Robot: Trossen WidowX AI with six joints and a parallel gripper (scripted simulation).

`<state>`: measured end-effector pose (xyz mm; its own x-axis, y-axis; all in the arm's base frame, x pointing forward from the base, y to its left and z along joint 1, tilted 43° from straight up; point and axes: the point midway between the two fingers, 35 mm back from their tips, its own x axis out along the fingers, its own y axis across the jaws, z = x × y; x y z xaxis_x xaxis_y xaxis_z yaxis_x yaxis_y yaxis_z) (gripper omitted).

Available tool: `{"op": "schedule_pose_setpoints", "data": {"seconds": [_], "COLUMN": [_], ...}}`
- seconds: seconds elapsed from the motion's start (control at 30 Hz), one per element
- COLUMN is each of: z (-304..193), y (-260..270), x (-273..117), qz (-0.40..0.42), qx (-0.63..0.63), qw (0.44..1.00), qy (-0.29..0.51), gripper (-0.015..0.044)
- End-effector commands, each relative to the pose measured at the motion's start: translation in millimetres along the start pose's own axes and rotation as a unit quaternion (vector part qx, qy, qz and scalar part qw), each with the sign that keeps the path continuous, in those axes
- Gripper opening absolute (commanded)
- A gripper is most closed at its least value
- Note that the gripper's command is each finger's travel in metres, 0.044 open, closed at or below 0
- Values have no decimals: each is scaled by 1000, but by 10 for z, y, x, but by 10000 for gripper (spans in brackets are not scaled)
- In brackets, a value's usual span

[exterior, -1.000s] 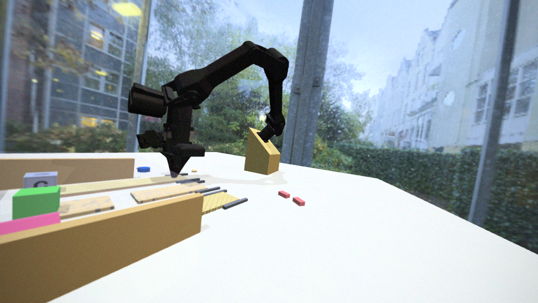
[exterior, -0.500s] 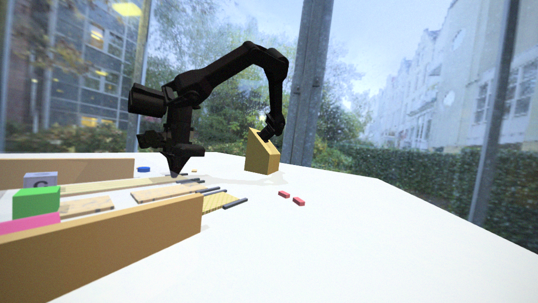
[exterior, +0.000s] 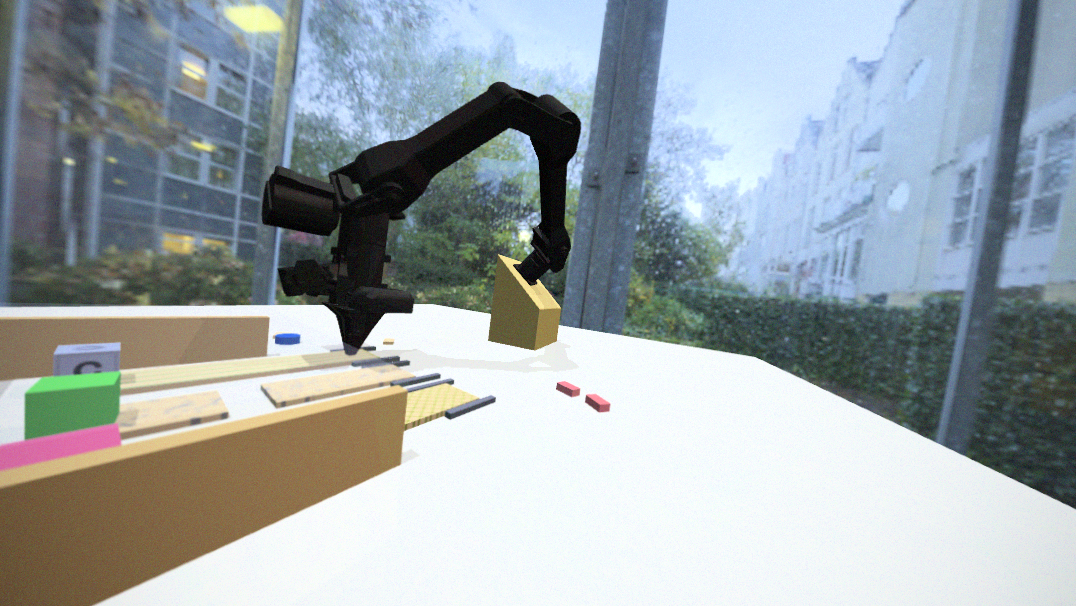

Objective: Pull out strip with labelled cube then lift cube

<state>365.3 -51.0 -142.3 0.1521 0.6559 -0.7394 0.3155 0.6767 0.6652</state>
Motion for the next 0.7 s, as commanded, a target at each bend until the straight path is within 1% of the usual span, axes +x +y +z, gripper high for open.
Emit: {"op": "schedule_pose_setpoints", "data": {"seconds": [0.0, 0.67], "z": [-118, -421], "y": [-7, -12], "x": [29, 40], "qz": [2, 2], "qx": [5, 6], "qw": [1000, 1000], "qy": [7, 7], "gripper": [0, 0]}}
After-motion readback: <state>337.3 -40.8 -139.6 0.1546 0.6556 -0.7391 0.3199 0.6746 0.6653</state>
